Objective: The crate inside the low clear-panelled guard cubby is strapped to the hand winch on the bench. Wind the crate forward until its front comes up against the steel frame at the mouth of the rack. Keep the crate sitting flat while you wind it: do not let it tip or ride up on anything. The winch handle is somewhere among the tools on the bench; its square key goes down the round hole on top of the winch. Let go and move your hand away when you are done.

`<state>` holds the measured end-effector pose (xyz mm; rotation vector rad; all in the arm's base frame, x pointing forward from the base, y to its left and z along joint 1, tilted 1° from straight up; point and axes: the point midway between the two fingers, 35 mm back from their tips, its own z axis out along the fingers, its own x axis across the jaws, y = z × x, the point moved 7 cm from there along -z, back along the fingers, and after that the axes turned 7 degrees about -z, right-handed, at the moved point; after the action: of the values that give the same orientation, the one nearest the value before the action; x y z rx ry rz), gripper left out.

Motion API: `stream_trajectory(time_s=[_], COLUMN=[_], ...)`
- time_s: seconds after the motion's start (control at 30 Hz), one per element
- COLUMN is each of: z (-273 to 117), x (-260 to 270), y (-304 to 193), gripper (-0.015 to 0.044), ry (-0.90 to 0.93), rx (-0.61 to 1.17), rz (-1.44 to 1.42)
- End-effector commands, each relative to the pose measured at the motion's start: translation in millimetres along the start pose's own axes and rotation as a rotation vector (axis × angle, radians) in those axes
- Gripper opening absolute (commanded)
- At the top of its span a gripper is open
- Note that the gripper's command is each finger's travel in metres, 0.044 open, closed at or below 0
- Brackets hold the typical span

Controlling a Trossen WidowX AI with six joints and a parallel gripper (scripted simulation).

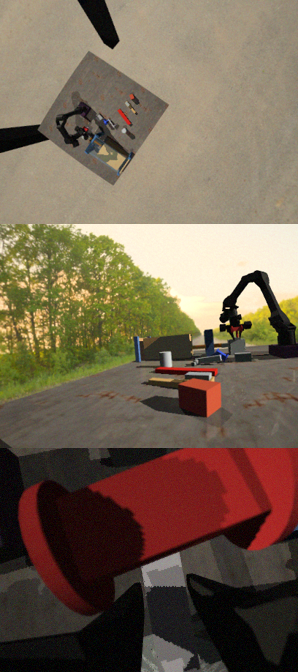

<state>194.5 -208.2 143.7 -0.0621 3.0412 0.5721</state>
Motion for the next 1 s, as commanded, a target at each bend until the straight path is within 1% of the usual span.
stream_trajectory(time_s=[0.0, 0.23, 0.33, 0.43, 0.53, 0.63, 0.7, 0.97], z=[0, 0, 0, -15, -48, -92, -108, -113], x=[0, 0, 0, -4, -10, -12, -10, -9], y=[0, 0, 0, 7, 27, 60, 75, 79], gripper=[0.0263, 0.0440, 0.0440, 0.0440, 0.0440, 0.0440, 0.0440, 0.0440], ry=[0.000, 0.000, 0.000, 0.015, 0.038, 0.049, 0.046, 0.045], rx=[0.000, 0.000, 0.000, 0.051, 0.167, 0.325, 0.389, 0.408], rz=[-0.001, -0.001, -0.001, -0.004, -0.007, -0.004, -0.001, 0.001])
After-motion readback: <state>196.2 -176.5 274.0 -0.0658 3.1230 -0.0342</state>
